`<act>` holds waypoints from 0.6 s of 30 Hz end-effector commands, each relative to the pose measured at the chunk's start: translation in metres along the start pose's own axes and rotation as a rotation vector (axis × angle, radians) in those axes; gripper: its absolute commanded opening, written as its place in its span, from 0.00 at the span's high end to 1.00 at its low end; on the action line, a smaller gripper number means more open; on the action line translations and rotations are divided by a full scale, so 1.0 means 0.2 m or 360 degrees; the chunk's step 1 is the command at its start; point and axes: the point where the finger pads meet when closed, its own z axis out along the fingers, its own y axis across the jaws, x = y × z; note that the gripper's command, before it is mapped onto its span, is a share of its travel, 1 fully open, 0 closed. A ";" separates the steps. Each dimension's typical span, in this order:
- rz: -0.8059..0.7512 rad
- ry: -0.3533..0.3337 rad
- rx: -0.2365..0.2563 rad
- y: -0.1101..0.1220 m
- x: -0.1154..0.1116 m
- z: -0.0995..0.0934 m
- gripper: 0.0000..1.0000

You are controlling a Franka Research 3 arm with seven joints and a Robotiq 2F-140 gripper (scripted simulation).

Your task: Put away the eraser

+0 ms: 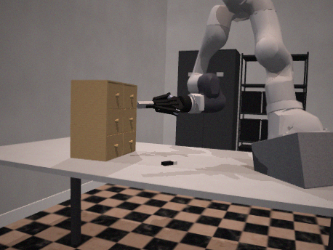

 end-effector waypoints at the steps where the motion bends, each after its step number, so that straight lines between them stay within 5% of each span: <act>1: -0.0377 0.0080 0.0111 -0.06 0.06 0.00 1.00; 3: -0.0377 0.0080 0.0111 -0.06 0.06 0.00 1.00; 4: -0.0524 0.0182 0.0193 -0.14 0.16 -0.01 1.00; 9: -0.0662 0.0228 0.0239 -0.14 0.16 -0.01 1.00; 10: -0.0795 0.0331 0.0311 -0.22 0.25 -0.03 1.00; 16: -0.0966 0.0395 0.0360 -0.22 0.25 -0.03 1.00; 18: -0.1163 0.0532 0.0445 -0.31 0.32 -0.08 1.00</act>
